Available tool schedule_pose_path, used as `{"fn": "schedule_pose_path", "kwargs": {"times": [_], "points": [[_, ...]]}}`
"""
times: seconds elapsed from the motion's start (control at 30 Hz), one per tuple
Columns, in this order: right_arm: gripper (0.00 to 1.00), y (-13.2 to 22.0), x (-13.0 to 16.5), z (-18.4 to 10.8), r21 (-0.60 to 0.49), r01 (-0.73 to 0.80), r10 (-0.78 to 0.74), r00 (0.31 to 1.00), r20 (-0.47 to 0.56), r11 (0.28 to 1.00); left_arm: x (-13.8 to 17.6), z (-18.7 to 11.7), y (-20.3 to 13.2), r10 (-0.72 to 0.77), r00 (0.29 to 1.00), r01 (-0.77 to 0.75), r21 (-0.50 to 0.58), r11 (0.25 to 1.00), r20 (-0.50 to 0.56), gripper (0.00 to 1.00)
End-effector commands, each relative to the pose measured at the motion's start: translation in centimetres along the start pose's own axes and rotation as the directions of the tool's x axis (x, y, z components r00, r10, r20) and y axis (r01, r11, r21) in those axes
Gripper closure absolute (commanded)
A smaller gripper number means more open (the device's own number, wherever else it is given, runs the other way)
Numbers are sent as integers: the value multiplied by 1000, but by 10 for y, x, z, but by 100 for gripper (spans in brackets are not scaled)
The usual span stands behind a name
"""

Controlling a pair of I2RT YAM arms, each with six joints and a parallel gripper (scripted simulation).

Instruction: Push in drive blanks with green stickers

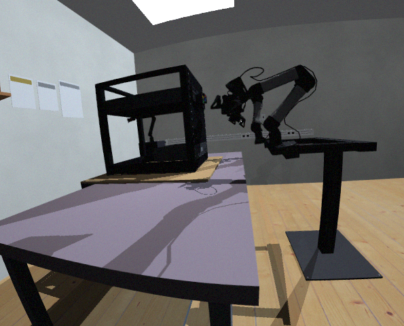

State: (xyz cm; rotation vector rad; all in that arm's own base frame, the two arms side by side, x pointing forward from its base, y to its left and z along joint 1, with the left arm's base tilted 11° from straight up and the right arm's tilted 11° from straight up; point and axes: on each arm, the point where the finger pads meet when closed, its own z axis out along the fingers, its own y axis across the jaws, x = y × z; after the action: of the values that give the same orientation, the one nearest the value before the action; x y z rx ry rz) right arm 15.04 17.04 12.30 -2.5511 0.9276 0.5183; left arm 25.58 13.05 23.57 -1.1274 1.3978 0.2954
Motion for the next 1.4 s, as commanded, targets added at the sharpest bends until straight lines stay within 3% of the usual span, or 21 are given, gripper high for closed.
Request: {"fn": "schedule_pose_path", "kwargs": {"times": [0.0,0.57,0.83,1.03,1.1,1.37], "points": [[0,-2,-1,-1,8,7,-7,1000,-2,1000,-4,-2,-4,-12,1000,12,12,1000,8,0],[0,-2,-1,-1,8,7,-7,1000,-2,1000,-4,-2,-4,-12,1000,12,12,1000,8,0],[0,-27,-13,-16,190,-100,86,993,80,977,-9,-13,-10,29,998,-32,40,999,56,0],[0,-64,-25,-52,443,-238,178,969,174,865,-16,-42,-36,71,991,-88,151,985,118,0],[0,-64,-25,-52,443,-238,178,969,174,865,-16,-42,-36,71,991,-88,151,985,118,0],[0,-99,-41,-101,709,-377,239,926,292,596,-15,-96,-85,115,977,-175,376,910,178,0]]}}
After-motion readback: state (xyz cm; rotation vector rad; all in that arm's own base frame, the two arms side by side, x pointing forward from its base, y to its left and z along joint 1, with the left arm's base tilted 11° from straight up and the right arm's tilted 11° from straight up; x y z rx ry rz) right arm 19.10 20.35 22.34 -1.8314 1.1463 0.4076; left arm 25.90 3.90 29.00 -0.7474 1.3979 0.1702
